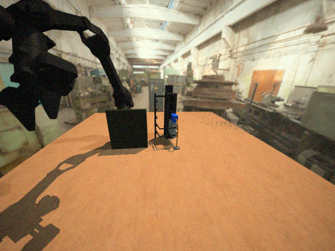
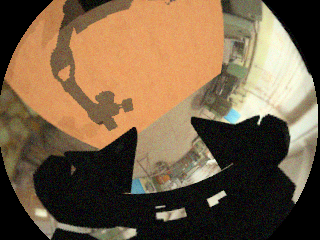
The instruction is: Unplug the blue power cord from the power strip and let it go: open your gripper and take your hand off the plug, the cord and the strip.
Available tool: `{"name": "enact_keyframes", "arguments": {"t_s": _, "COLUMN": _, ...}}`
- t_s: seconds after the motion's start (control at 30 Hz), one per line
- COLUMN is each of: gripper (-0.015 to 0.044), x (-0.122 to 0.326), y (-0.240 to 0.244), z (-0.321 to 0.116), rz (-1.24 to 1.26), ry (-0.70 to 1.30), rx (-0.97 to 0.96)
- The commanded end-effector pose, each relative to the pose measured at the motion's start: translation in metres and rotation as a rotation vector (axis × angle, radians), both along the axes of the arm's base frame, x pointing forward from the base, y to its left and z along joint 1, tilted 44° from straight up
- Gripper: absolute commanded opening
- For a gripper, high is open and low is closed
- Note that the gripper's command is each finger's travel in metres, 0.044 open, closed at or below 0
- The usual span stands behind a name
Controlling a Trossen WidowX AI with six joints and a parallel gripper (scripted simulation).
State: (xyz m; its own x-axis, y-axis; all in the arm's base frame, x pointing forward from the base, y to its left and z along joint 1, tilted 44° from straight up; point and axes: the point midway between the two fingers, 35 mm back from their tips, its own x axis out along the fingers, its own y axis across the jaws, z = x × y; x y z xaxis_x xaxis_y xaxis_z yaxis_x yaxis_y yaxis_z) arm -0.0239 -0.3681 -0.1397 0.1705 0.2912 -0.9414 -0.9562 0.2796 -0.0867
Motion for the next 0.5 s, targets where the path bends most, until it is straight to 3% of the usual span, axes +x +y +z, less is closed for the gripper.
{"name": "enact_keyframes", "arguments": {"t_s": 0.0, "gripper": 0.0374, "x": 0.002, "y": 0.0, "z": 0.001, "rz": -0.01, "ry": 0.003, "rx": 0.003}}
{"name": "enact_keyframes", "arguments": {"t_s": 0.27, "gripper": 0.0164, "x": 0.103, "y": 0.024, "z": 0.025, "rz": -0.452, "ry": 0.15, "rx": 0.157}}
{"name": "enact_keyframes", "arguments": {"t_s": 0.47, "gripper": 0.016, "x": 0.152, "y": 0.049, "z": 0.039, "rz": -0.688, "ry": 0.258, "rx": 0.243}}
